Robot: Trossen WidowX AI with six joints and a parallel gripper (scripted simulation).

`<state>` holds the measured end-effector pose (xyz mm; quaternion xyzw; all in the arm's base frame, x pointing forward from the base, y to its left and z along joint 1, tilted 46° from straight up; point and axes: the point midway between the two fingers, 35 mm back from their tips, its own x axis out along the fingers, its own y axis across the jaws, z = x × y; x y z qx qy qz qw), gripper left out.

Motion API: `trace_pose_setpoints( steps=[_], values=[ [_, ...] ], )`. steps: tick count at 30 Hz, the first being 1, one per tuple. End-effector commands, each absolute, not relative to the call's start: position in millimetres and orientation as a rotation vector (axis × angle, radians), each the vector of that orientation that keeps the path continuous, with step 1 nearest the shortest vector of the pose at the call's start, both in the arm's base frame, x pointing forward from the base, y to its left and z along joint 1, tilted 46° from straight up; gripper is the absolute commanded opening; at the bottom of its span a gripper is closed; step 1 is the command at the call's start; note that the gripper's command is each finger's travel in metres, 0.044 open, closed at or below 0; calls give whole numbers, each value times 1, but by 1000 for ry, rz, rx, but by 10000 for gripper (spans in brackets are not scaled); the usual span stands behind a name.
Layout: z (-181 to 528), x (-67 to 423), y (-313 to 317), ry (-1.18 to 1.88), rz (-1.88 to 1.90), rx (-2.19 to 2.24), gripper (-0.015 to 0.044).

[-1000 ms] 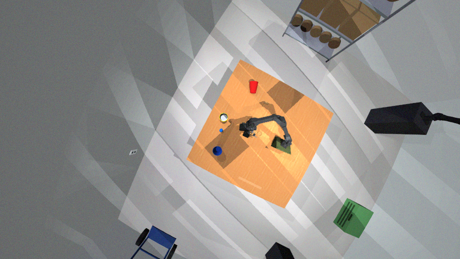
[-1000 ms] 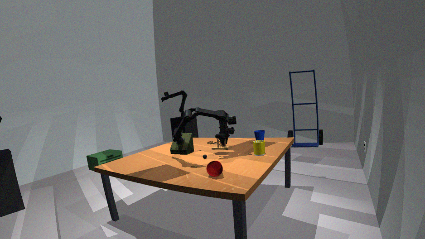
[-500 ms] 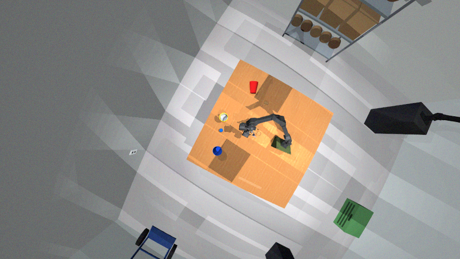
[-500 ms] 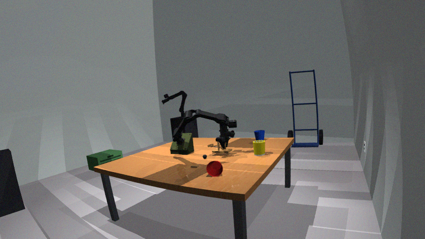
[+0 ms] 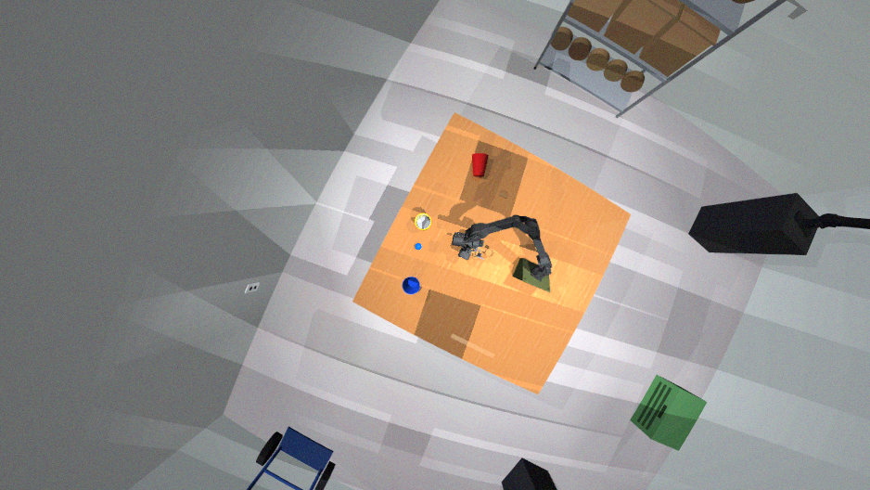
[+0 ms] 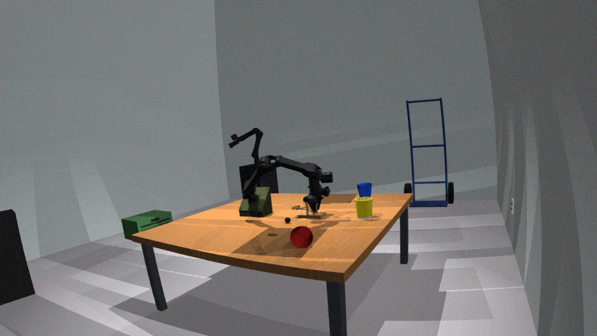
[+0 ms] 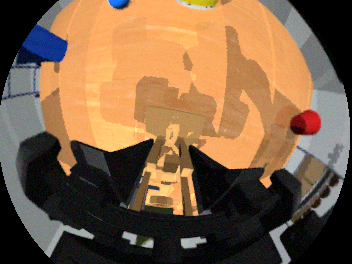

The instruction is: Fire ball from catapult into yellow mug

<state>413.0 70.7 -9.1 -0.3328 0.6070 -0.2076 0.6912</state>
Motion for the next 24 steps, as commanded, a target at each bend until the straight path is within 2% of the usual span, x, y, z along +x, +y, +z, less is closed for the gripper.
trace_pose_setpoints(
  steps=[1, 14, 18, 24],
  values=[
    [-8, 413, 71, 1354, -465, -743, 0],
    [-8, 413, 71, 1354, -465, -743, 341],
    [19, 409, 102, 1356, -460, -740, 440],
    [60, 394, 140, 1359, -461, -741, 440]
  ],
)
